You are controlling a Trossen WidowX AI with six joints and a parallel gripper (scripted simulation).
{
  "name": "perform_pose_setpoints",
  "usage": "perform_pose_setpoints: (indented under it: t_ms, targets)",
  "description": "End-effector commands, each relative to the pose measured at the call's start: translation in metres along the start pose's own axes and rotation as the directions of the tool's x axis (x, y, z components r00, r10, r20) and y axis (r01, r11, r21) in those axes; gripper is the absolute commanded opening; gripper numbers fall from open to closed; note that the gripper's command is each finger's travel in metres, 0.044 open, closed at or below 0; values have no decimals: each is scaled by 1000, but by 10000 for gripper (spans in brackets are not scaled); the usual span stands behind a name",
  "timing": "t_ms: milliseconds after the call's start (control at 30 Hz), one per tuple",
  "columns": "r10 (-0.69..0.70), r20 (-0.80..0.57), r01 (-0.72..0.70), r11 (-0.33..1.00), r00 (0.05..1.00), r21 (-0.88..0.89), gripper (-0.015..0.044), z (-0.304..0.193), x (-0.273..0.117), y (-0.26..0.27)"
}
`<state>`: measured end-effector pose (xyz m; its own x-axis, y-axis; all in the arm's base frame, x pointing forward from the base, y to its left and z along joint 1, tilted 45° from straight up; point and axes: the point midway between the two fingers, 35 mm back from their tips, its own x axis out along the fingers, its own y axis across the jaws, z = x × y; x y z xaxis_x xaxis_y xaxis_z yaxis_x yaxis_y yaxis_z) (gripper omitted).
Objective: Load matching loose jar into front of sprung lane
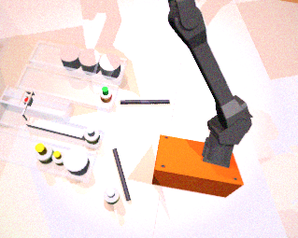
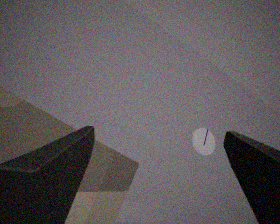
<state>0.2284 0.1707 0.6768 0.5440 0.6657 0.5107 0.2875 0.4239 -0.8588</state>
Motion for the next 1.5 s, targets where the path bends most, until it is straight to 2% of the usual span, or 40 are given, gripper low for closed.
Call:
perform_pose_setpoints:
  t_ms: [0, 167, 400, 633, 833, 1133, 1467]
  targets:
    - [-1, 0, 1, 1000, 1000, -2, 426, 0, 0, 0]
    - [-44, 18, 45, 997, 999, -66, 440, 15, -5, -14]
    - [-229, 210, 243, 969, 950, -45, 440, 80, -34, -69]
    - [-429, 354, 439, 897, 831, 55, 440, 124, -86, -129]
    - [-601, 420, 586, 789, 680, 182, 440, 139, -144, -180]
    - [-823, 391, 732, 555, 412, 395, 440, 115, -238, -243]
    - [-974, 193, 781, 214, 122, 586, 440, 31, -332, -280]
